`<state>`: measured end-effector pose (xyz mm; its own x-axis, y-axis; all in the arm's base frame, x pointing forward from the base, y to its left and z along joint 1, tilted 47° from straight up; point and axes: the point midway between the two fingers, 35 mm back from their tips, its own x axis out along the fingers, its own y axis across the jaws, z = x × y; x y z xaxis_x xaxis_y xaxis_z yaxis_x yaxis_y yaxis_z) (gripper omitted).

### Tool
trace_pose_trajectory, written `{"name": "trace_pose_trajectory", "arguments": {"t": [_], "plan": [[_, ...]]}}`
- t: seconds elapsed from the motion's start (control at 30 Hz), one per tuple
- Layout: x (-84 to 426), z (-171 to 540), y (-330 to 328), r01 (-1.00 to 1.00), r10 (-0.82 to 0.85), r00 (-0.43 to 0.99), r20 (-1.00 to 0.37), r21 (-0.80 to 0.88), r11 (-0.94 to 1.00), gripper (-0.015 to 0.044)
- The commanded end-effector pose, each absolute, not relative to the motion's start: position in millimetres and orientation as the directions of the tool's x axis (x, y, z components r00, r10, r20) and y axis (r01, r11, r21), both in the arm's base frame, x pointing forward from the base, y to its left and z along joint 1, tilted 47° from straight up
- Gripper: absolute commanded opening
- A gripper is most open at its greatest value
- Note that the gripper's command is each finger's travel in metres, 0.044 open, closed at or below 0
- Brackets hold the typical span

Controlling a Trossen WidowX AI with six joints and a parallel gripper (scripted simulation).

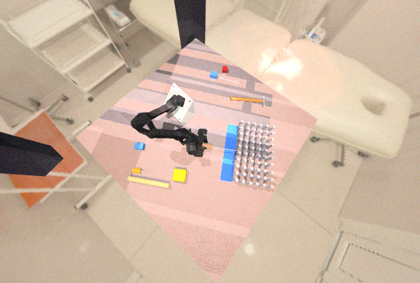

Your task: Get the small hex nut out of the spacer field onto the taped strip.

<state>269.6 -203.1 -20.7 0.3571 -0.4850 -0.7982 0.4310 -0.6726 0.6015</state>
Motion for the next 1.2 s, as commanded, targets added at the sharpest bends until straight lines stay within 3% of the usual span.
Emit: {"name": "trace_pose_trajectory", "arguments": {"t": [0.0,1.17], "plan": [[275,-20,-203,0.426,-0.486,0.365,-0.794,0.607,-0.671,0.0],[296,-29,-199,0.424,-0.486,0.367,-0.793,0.608,-0.671,0.0]]}}
